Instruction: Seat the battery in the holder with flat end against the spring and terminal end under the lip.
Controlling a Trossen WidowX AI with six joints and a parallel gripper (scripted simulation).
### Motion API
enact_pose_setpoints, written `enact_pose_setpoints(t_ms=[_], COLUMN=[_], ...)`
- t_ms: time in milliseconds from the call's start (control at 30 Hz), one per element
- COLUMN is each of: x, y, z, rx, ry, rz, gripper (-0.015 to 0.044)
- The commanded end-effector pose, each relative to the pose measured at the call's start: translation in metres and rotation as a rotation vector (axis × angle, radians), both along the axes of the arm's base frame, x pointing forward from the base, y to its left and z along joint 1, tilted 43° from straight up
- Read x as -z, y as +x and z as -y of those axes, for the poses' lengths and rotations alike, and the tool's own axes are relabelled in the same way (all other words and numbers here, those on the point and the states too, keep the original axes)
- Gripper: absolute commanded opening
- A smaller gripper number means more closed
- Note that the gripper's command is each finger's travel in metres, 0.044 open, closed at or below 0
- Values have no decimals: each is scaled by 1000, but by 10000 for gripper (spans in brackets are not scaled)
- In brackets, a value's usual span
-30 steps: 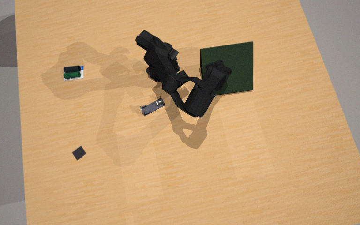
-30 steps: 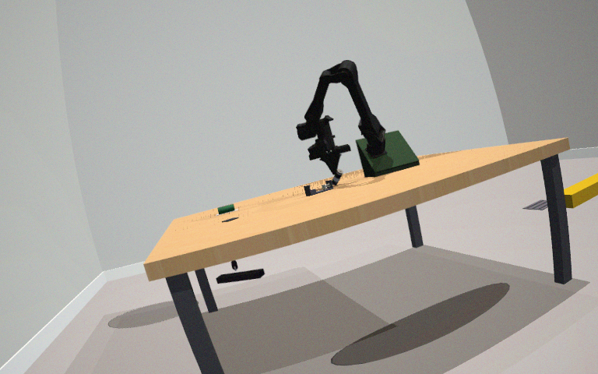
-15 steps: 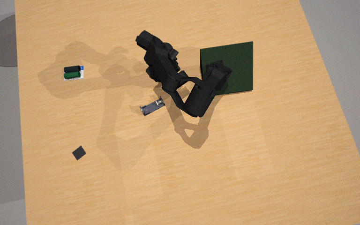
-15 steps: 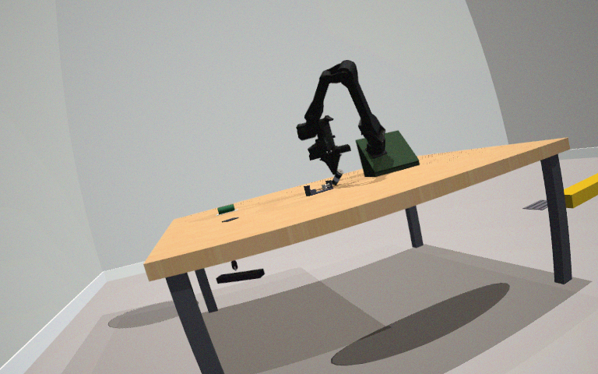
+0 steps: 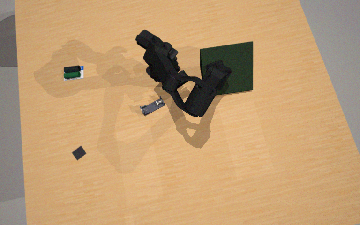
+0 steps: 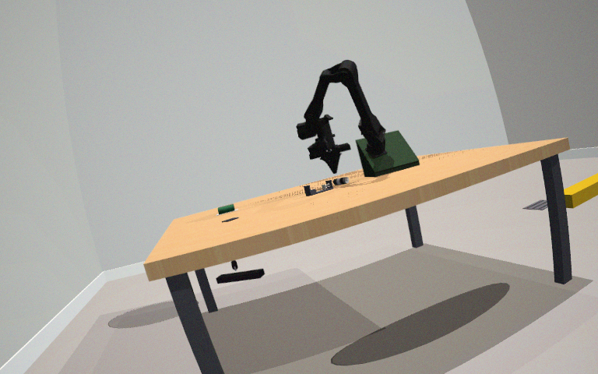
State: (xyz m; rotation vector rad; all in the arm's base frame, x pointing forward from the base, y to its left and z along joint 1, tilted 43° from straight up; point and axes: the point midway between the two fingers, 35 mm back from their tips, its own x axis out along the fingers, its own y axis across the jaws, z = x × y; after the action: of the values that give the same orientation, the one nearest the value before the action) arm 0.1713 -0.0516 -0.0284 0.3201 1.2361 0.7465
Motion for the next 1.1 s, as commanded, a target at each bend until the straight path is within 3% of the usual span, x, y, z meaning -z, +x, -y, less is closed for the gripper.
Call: enact_pose_setpoints(t_ms=[0, 233, 667, 767, 967, 1067], x=[-14, -54, -53, -50, -34, -28], y=[0, -10, -9, -8, -7, -8], z=[18, 51, 49, 44, 20, 8], rx=[-1, 2, 8, -110, -594, -835], ry=[-14, -9, -4, -28, -119, -163], rz=[6, 4, 4, 111, 545, 762], gripper=[0, 0, 0, 79, 236, 245])
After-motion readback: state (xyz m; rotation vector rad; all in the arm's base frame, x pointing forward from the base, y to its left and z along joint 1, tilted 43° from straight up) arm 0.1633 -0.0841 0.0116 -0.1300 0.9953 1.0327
